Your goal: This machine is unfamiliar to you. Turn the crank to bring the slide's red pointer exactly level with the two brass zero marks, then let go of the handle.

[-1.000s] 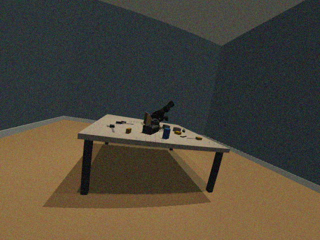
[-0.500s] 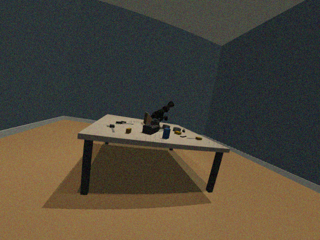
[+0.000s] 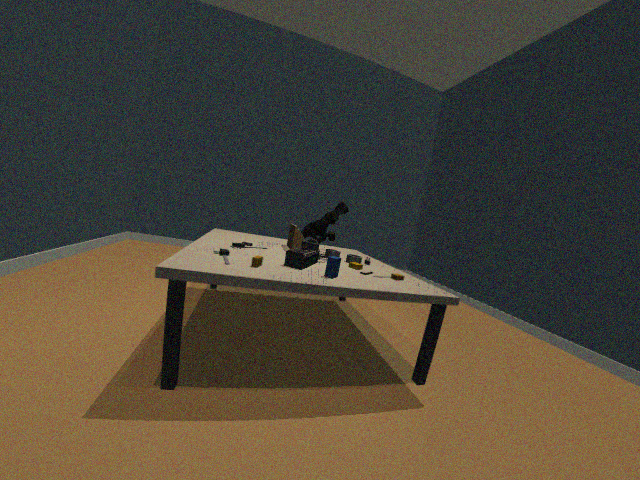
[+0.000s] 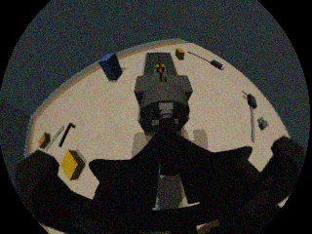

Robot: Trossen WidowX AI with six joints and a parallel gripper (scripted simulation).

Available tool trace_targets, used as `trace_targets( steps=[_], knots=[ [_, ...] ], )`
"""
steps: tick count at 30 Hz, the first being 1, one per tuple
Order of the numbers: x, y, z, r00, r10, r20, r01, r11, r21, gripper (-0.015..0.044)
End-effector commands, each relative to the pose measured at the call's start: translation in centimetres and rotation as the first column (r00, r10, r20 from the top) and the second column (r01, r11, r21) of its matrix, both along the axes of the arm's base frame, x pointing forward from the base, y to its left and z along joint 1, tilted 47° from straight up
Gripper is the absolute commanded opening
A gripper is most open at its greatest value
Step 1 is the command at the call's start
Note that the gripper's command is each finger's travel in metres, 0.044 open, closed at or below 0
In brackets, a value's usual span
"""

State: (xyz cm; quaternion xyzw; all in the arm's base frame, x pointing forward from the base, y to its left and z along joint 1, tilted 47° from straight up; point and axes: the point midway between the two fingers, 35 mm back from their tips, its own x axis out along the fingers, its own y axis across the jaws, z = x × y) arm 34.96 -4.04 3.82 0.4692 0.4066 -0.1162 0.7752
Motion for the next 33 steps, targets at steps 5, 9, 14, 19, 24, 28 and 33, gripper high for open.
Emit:
trace_targets(
  steps=[5, 9, 14, 19, 24, 28, 33],
  knots=[
    [-0.58, -0.54, -0.61, 1.000, -0.015, -0.017, 0.015, 1.000, -0.006, 0.0000],
    [-0.61, -0.55, -0.66, 1.000, -0.015, -0.017, 0.015, 1.000, -0.006, 0.0000],
    [-0.65, -0.56, -0.73, 1.000, -0.015, -0.017, 0.015, 1.000, -0.006, 0.0000],
    [-0.68, -0.58, -0.79, 1.000, -0.015, -0.017, 0.015, 1.000, -0.006, 0.0000],
    [-0.71, -0.59, -0.84, 1.000, -0.015, -0.017, 0.015, 1.000, -0.006, 0.0000],
    [-0.73, -0.60, -0.88, 1.000, -0.015, -0.017, 0.015, 1.000, -0.006, 0.0000],
    [-0.75, -0.61, -0.93, 1.000, -0.015, -0.017, 0.015, 1.000, -0.006, 0.0000]
  ],
)
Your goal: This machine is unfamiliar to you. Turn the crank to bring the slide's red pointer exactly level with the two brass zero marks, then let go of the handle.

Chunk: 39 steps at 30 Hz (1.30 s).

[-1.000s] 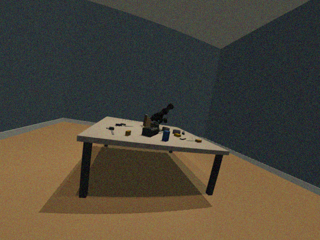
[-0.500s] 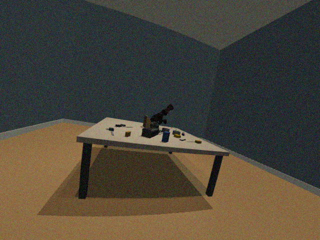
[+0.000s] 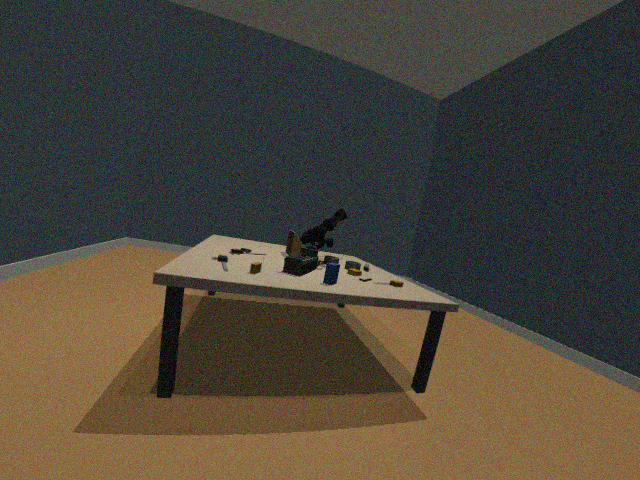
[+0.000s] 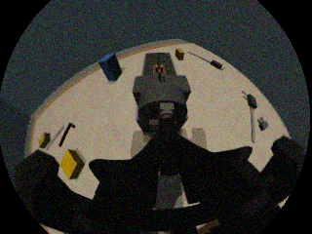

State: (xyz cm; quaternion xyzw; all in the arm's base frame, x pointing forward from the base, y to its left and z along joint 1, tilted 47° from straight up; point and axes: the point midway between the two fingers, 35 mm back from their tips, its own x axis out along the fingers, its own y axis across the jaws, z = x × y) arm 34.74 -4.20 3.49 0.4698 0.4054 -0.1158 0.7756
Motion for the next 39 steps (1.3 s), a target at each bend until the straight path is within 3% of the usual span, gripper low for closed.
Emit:
trace_targets(
  steps=[1, 39],
  knots=[
    [-0.54, -0.45, -0.61, 1.000, -0.014, -0.020, 0.014, 1.000, -0.006, 0.0000],
    [-0.68, -0.50, -0.92, 1.000, -0.014, -0.020, 0.014, 1.000, -0.006, 0.0000]
  ],
)
